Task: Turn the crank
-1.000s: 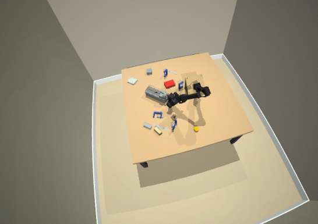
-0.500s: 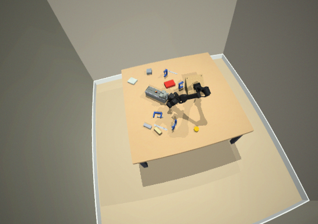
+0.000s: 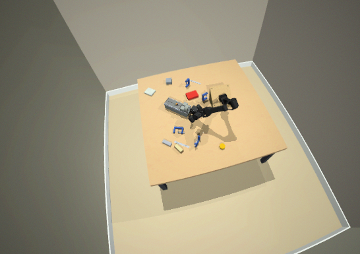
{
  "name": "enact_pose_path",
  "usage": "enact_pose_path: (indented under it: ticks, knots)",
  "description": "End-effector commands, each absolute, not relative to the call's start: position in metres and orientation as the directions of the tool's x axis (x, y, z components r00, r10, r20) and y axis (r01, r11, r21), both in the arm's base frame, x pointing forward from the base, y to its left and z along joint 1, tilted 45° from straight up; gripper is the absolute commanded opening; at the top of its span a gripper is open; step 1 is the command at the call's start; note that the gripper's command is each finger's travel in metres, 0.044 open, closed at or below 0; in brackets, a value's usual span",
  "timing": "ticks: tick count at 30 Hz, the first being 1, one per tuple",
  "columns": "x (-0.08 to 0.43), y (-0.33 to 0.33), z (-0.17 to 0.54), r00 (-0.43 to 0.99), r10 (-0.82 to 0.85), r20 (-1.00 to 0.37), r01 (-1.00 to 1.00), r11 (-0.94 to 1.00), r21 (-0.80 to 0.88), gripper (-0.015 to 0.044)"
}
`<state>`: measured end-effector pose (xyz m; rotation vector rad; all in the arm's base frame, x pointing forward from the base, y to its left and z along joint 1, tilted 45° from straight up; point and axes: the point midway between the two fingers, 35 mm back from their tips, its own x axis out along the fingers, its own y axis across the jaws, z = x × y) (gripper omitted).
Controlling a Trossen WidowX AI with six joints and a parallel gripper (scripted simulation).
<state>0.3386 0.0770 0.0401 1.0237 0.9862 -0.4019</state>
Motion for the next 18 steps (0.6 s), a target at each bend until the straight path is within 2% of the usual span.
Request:
enact_pose_path:
  ticks: [1, 3, 18]
  knots:
    - [0.338, 0.077, 0.04, 0.528, 0.148, -0.836, 0.691, 0.498, 0.525, 0.0394]
    - [0.338, 0.077, 0.04, 0.528, 0.148, -0.836, 0.691, 0.498, 0.525, 0.044]
    - [0.337, 0.037, 0.078, 0.527, 0.145, -0.837, 0.692, 0.499, 0.522, 0.044]
